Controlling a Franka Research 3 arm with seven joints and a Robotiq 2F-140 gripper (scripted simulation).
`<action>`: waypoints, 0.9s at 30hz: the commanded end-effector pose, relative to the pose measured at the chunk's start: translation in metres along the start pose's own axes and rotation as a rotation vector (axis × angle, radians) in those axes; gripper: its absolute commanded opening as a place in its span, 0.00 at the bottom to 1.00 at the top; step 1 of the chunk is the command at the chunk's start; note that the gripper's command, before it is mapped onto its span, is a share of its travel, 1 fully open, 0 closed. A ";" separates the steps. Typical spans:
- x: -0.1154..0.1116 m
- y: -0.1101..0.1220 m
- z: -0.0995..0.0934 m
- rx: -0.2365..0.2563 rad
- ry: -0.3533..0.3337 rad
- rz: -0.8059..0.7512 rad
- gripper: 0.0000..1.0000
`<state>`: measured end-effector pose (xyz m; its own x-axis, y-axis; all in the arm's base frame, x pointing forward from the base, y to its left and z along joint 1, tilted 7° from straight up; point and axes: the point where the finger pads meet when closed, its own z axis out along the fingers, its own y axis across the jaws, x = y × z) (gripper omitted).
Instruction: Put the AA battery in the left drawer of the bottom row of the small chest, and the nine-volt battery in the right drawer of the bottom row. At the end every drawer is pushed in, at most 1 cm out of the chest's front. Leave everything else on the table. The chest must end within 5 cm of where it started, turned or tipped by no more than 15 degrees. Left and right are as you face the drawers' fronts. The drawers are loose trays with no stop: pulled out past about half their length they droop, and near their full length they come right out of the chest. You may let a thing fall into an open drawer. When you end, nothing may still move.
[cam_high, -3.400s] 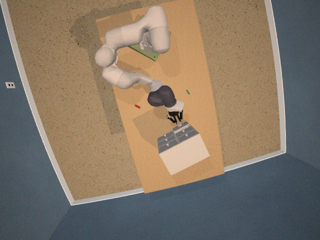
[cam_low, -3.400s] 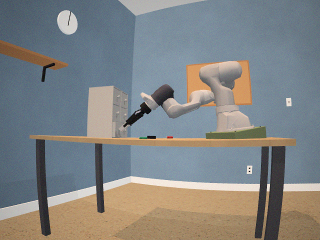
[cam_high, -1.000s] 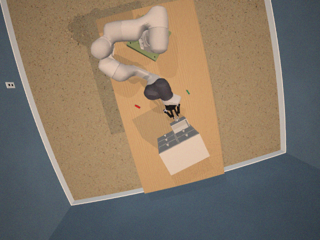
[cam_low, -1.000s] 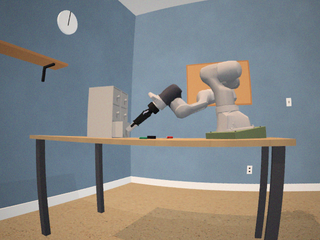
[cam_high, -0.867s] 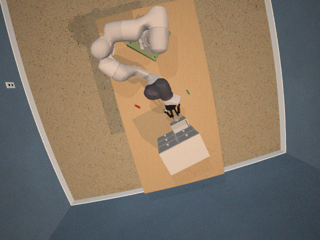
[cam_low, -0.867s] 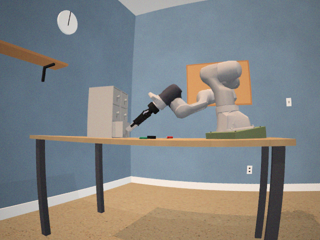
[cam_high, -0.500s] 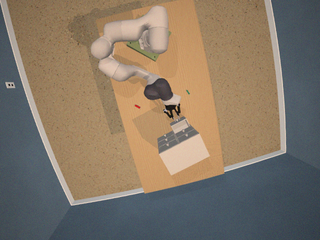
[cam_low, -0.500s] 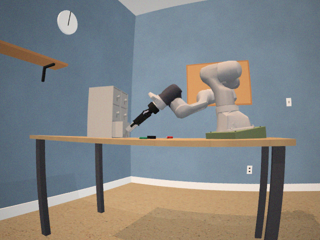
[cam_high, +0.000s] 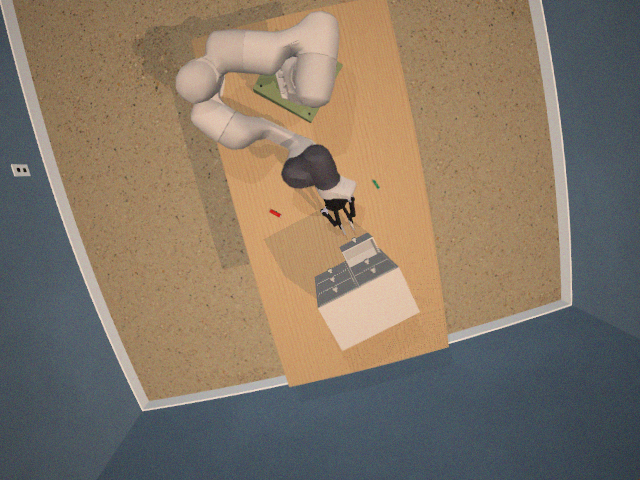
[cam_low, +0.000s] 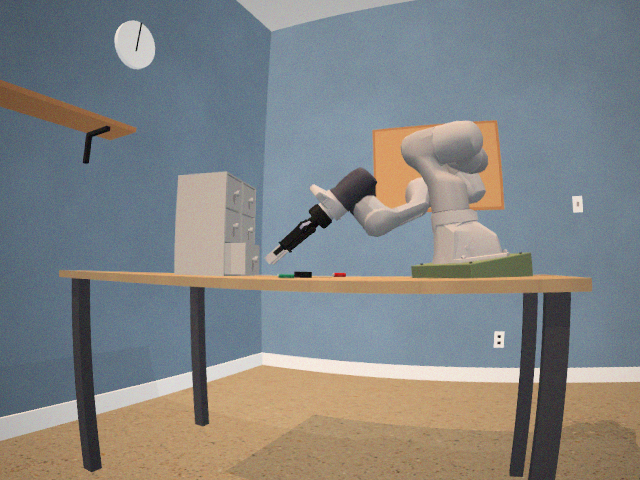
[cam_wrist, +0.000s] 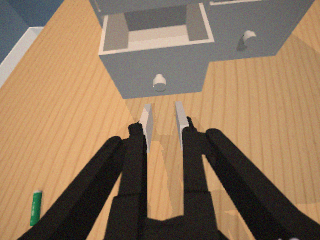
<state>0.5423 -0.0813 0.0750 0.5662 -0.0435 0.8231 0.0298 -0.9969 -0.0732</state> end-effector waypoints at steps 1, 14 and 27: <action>-0.003 -0.003 -0.007 0.008 0.008 -0.007 0.20; 0.027 -0.003 -0.048 0.008 0.008 -0.007 0.20; 0.052 -0.003 -0.081 0.008 0.008 -0.007 0.20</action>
<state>0.5055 -0.0886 0.1617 0.5591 -0.0399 0.8281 0.0314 -0.9971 -0.0693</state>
